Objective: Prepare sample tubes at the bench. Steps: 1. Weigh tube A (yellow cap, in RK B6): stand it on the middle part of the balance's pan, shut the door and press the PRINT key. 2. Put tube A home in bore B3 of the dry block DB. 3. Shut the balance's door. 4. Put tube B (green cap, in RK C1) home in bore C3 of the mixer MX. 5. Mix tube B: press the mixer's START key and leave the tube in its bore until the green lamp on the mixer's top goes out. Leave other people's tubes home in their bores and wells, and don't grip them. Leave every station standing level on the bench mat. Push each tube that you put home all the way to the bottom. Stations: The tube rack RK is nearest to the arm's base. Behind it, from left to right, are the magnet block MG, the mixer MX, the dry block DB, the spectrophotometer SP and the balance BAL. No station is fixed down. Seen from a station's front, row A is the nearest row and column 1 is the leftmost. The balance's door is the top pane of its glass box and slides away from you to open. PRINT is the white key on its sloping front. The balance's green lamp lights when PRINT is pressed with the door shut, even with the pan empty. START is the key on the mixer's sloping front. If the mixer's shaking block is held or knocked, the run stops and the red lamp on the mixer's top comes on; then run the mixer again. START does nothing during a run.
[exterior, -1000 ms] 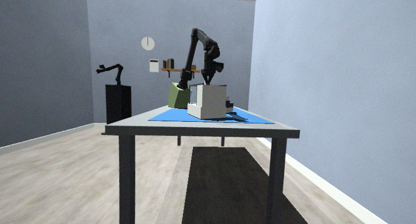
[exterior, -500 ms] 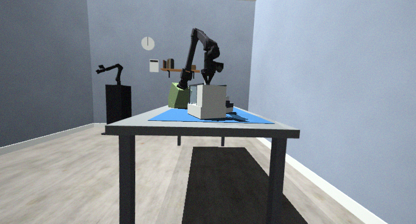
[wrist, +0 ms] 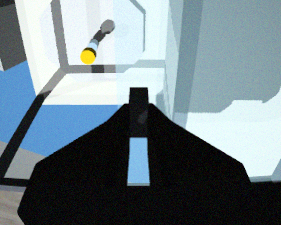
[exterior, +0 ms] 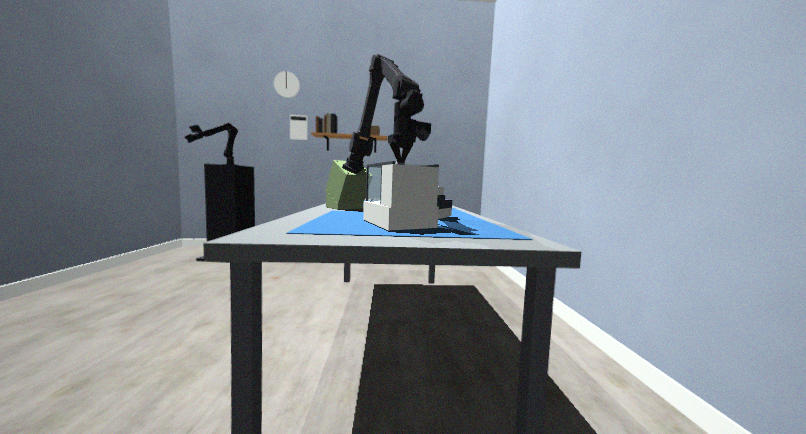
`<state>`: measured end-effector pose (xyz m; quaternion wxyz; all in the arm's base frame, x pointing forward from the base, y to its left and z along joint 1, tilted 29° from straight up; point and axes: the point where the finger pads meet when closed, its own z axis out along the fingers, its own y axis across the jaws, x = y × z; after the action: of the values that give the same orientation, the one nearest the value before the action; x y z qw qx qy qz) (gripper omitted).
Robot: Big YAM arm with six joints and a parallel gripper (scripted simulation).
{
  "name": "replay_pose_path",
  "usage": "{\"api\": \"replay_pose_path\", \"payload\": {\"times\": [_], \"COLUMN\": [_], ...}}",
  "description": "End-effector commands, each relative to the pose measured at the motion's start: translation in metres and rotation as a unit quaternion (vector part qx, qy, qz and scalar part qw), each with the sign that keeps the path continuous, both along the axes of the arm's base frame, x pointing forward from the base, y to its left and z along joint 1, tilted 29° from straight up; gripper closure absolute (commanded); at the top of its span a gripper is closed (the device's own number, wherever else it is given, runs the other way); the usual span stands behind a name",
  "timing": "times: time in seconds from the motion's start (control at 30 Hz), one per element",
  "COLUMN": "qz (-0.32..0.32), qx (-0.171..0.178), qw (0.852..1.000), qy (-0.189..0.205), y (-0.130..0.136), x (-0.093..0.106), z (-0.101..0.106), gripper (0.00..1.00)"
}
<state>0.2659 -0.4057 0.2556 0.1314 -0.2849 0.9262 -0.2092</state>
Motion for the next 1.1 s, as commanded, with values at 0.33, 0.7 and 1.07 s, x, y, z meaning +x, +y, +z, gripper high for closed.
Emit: {"api": "replay_pose_path", "payload": {"times": [0.33, 0.7, 1.07], "qz": [-0.005, -0.005, -0.004], "qx": [-0.01, -0.011, -0.011], "qw": [1.0, 1.0, 1.0], "qy": [-0.011, -0.012, -0.011], "y": [0.012, 0.019, 0.026], "x": [-0.006, -0.011, -0.016], "z": [0.007, 0.002, -0.003], "gripper": [0.94, 0.94, 0.94]}}
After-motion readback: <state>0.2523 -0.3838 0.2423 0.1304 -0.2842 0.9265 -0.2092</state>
